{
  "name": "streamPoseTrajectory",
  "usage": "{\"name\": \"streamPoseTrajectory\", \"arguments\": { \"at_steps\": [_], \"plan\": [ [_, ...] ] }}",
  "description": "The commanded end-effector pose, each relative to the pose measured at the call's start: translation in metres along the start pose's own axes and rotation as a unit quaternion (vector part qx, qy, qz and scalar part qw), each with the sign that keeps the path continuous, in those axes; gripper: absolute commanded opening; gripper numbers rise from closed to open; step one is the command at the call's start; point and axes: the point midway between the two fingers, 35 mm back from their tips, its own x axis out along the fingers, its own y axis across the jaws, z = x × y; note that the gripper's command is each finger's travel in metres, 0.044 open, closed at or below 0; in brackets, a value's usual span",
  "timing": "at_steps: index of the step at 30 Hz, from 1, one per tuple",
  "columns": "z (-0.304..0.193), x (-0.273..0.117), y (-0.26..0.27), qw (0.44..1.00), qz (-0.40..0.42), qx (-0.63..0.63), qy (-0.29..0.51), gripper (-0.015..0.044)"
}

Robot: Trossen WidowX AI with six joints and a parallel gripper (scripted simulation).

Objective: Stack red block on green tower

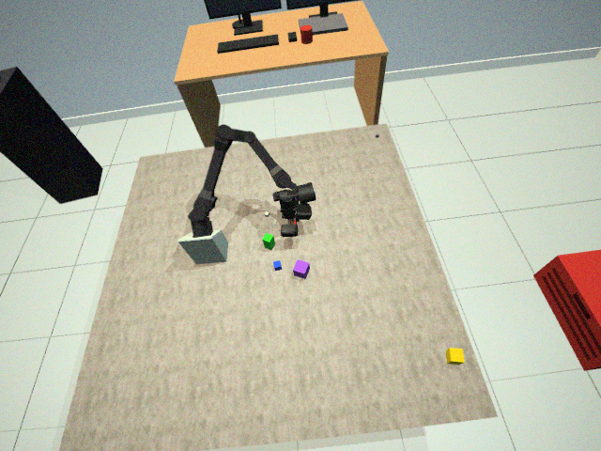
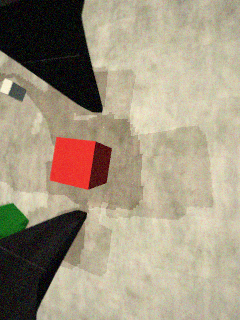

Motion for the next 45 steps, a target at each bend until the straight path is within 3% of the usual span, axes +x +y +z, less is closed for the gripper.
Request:
{"name": "streamPoseTrajectory", "arguments": {
  "at_steps": [1,6,18,25,28,45],
  "plan": [
    [0.0,0.001,-0.001,1.0,-0.002,0.003,0.0,0.044],
    [0.0,0.0,-0.001,1.0,-0.002,0.003,0.0,0.044],
    [0.0,0.0,-0.001,1.0,-0.002,0.003,0.0,0.0125],
    [0.0,0.0,-0.001,1.0,-0.002,0.003,0.0,0.0078],
    [0.0,-0.005,-0.001,1.0,-0.002,0.003,-0.001,0.0],
    [0.001,-0.088,0.0,1.0,-0.004,0.003,-0.001,0.0]
  ]
}}
